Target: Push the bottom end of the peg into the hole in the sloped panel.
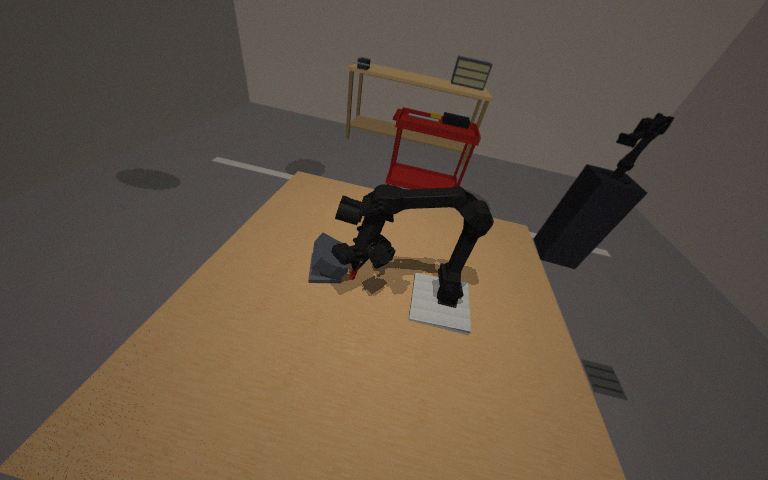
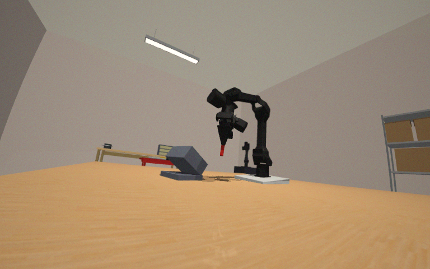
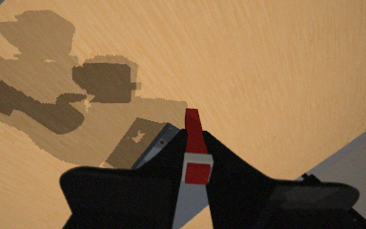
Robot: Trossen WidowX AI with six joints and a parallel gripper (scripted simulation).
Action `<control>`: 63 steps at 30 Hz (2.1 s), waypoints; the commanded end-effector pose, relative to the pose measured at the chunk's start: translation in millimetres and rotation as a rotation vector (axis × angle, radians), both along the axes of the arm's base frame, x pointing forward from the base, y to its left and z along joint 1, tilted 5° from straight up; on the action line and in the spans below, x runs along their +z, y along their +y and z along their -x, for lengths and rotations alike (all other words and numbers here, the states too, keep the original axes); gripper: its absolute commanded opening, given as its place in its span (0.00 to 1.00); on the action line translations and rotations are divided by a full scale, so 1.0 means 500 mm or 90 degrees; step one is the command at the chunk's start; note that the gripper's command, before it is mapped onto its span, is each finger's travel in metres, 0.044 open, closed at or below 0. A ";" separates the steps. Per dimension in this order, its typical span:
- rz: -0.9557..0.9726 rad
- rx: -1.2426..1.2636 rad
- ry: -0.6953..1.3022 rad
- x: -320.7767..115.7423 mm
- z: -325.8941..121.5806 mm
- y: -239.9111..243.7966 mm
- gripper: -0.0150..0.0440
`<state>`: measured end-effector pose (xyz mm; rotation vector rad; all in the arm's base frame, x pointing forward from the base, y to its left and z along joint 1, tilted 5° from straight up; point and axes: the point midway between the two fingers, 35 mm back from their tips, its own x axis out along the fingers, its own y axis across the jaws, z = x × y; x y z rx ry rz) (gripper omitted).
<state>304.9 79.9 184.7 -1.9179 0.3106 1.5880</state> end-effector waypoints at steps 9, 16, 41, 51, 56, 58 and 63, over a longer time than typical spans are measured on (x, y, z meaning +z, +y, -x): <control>-0.030 -0.053 -0.024 0.018 -0.010 -0.028 0.25; -0.045 -0.080 -0.034 0.025 -0.015 -0.045 0.25; -0.093 -0.175 -0.071 0.048 -0.030 -0.106 0.25; -0.112 -0.212 -0.087 0.058 -0.034 -0.131 0.25; -0.121 -0.230 -0.095 0.064 -0.035 -0.144 0.25; -0.125 -0.237 -0.099 0.066 -0.036 -0.149 0.25; -0.134 -0.255 -0.107 0.071 -0.037 -0.162 0.25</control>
